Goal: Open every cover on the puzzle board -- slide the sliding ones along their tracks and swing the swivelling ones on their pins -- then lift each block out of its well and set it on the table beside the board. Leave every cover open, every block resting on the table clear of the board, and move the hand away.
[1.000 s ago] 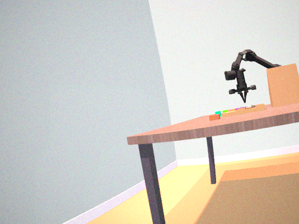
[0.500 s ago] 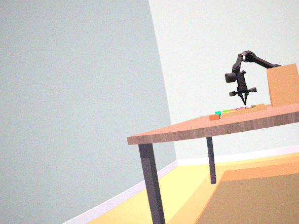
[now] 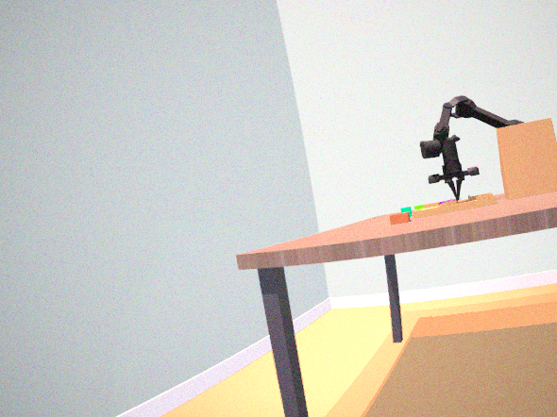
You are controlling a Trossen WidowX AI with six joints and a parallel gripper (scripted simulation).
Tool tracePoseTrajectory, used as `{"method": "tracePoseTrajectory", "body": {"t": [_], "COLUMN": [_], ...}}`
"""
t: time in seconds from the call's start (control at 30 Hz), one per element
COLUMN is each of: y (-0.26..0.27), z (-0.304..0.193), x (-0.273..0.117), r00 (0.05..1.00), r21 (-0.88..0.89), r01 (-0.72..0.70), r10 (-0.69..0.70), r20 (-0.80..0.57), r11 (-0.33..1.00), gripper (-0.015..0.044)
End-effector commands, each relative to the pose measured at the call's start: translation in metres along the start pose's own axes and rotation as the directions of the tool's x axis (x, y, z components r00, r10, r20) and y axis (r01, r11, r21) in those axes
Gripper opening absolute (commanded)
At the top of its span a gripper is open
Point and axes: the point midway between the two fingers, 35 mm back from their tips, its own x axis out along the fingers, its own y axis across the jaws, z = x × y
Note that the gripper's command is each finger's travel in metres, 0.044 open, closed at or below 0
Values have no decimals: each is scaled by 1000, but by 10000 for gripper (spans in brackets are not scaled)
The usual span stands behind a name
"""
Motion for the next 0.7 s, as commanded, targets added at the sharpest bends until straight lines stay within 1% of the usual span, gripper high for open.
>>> {"method": "tracePoseTrajectory", "body": {"t": [0.0,0.67], "y": [-2,15], "z": [1,-4], "x": [6,9], "r00": [1000,1000], "r21": [-6,-5], "r01": [6,5], "r10": [-6,-5], "r20": [7,7], "r11": [1000,1000], "gripper": [0,0]}}
